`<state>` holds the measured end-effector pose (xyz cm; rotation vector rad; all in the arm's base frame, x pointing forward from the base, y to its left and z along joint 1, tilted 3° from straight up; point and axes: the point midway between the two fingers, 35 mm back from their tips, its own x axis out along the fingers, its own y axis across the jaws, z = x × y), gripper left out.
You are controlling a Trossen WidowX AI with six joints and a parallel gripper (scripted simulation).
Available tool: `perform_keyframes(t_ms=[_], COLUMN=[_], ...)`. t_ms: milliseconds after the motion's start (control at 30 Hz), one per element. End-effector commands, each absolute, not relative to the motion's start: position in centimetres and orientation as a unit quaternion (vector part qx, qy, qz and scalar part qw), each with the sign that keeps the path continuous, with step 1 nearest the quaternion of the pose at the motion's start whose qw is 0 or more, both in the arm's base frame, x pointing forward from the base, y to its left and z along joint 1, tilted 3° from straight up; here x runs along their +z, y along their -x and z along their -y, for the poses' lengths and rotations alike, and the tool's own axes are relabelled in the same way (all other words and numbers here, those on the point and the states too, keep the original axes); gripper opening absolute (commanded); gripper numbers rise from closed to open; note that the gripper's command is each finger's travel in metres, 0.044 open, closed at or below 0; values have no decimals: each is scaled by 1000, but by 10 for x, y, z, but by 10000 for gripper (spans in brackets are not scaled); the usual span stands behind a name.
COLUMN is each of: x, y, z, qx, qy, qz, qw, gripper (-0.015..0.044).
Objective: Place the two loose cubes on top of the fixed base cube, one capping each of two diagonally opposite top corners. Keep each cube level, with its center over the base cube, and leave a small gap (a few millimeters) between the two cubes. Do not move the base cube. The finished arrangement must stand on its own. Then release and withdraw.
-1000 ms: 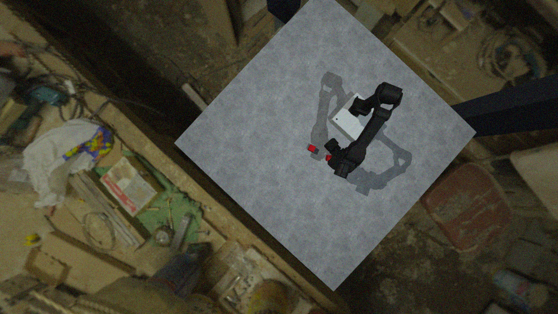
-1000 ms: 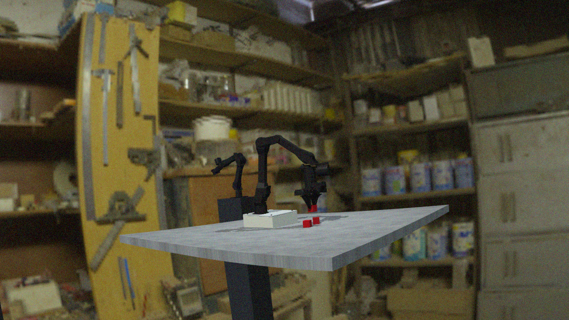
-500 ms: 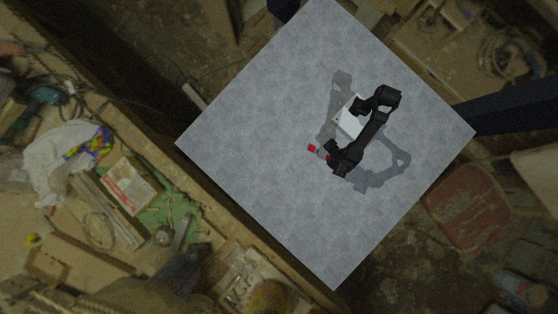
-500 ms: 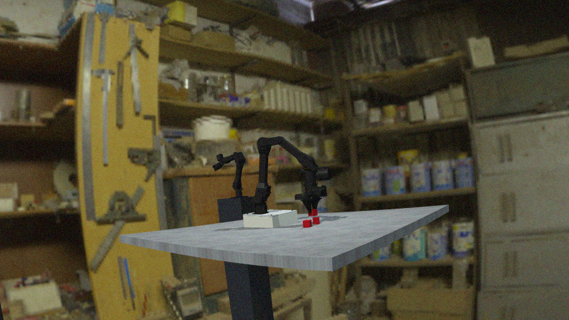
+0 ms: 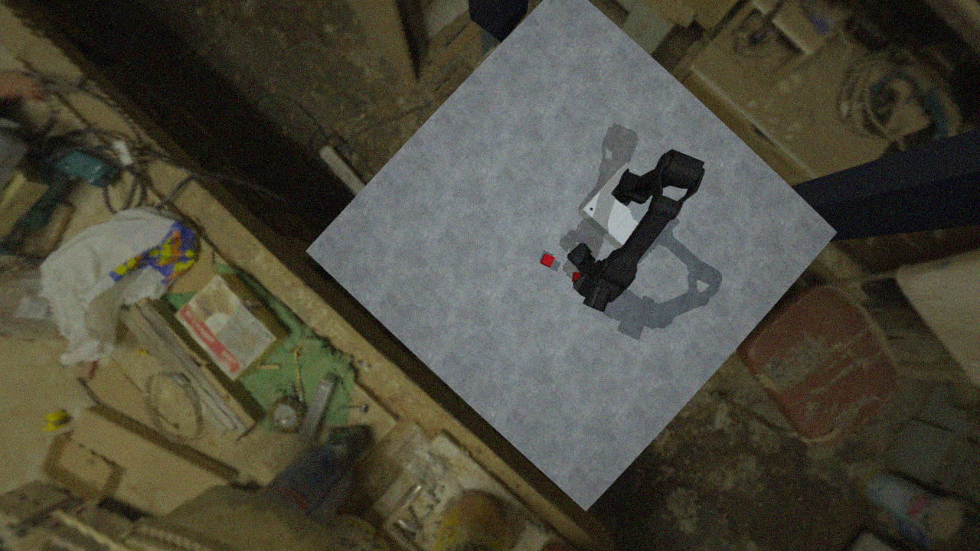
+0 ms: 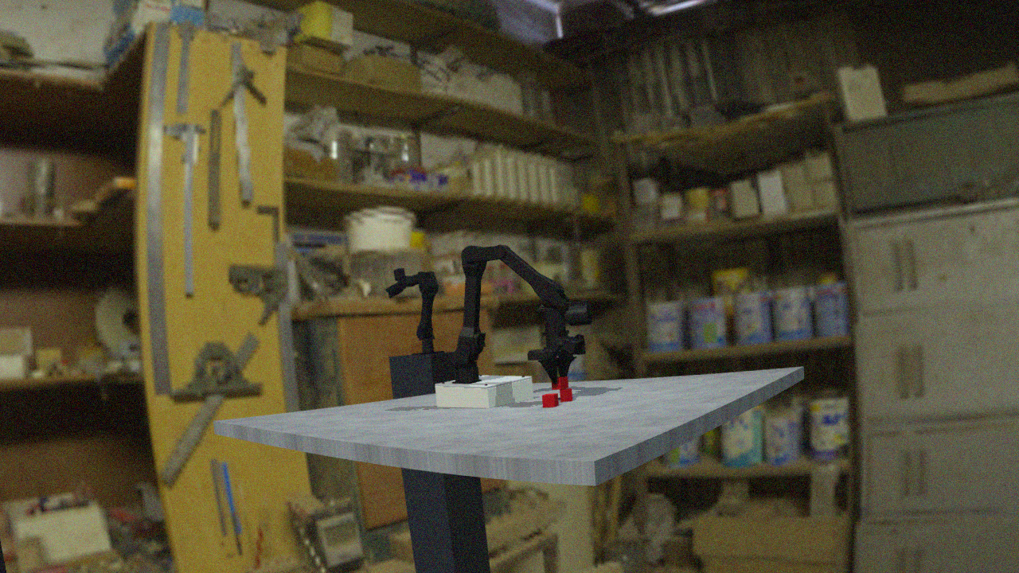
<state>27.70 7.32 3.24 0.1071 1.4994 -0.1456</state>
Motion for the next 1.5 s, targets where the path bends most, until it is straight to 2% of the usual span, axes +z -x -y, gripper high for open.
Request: perform_keyframes(t_ms=[0, 267, 400, 1167, 1200, 1267, 1467], x=[32, 32, 32, 62, 61, 65, 86], y=[-278, -278, -278, -275, -276, -282, -302], z=[-73, -73, -73, -74, -73, -65, -22], qx=[-66, -66, -66, -66, -68, -100, -247], qy=[-46, -46, -46, -49, -52, -85, -241], qz=[-679, -679, -679, -680, -679, -675, -636], qw=[729, 729, 729, 728, 729, 726, 691], gripper=[105, 105, 205, 205, 231, 265, 265])
